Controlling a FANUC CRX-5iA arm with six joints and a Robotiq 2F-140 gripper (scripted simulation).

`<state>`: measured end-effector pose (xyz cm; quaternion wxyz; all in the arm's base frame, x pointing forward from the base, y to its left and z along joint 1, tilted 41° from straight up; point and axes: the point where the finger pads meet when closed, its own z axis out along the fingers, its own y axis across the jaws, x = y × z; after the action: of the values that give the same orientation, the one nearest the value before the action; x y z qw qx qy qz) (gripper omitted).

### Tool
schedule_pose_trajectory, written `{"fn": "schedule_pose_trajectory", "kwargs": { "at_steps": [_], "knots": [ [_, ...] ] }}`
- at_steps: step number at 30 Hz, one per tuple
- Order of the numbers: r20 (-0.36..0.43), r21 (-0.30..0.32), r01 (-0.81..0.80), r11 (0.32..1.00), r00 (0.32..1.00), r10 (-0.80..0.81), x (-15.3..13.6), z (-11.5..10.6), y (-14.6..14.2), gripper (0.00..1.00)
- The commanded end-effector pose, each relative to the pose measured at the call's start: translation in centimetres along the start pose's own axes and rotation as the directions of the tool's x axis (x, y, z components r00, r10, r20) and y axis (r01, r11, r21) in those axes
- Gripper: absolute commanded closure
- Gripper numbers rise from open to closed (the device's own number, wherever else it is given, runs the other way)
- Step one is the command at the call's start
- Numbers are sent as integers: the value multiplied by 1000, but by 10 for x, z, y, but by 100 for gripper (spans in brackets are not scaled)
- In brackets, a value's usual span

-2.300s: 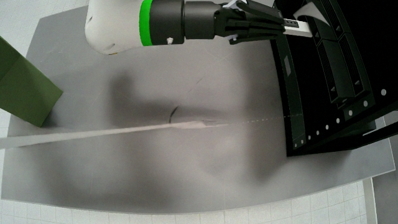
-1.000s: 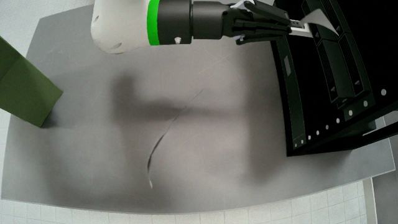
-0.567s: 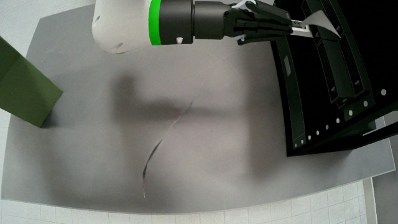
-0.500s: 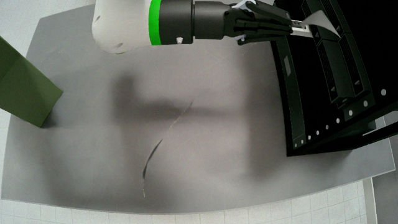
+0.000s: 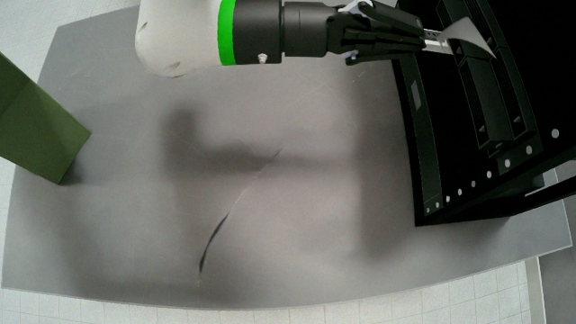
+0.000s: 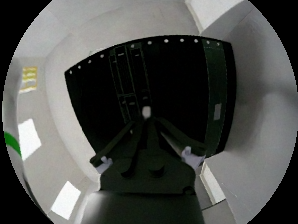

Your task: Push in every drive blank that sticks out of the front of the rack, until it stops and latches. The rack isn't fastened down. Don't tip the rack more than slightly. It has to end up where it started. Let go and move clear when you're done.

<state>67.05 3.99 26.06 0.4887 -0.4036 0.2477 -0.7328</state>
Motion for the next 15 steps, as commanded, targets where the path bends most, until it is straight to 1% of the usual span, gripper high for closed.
{"fn": "schedule_pose_trajectory", "kwargs": {
  "at_steps": [1,15],
  "knots": [
    [0,1,-1,1000,1000,1,0,0,-1,90],
    [0,1,-1,1000,1000,1,0,3,-1,90]
  ]
}}
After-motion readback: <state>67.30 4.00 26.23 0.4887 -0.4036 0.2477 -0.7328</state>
